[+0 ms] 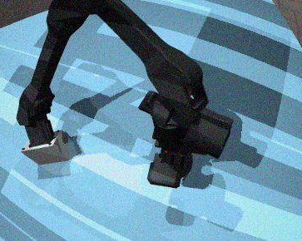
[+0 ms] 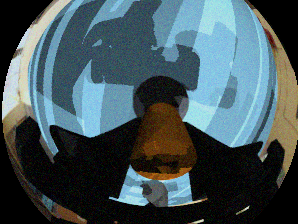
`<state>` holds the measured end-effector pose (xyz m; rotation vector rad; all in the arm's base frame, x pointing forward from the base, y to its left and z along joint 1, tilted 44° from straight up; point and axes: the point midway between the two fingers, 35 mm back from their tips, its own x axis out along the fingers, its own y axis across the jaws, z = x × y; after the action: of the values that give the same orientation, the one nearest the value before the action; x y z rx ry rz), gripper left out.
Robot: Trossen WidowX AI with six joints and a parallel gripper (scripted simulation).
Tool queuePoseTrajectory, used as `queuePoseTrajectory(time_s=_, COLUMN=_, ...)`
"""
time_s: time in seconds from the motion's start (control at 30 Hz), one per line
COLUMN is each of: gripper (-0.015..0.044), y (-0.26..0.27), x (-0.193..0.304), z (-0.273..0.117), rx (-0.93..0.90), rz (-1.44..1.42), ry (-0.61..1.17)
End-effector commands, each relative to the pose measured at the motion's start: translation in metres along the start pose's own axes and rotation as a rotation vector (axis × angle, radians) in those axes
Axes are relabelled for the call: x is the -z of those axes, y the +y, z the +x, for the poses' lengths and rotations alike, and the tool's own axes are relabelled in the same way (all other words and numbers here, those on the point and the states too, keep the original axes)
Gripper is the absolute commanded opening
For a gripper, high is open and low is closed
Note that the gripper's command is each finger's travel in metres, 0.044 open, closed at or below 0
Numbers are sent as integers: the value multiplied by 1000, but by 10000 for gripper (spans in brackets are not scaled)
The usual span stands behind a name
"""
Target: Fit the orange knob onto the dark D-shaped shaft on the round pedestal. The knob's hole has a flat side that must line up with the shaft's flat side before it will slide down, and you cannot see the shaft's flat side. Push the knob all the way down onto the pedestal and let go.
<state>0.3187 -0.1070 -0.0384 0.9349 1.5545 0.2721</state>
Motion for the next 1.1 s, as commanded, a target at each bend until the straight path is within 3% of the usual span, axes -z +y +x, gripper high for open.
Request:
queuePoseTrajectory(time_s=0.0, gripper=0, y=0, x=1, z=-2, rx=3, rz=54, ry=0)
queuePoseTrajectory(time_s=0.17, gripper=0, y=0, x=0, z=0, rx=3, rz=205, ry=0)
queuePoseTrajectory(time_s=1.07, gripper=0, y=-2, x=-7, z=3, rx=3, rz=205, ry=0)
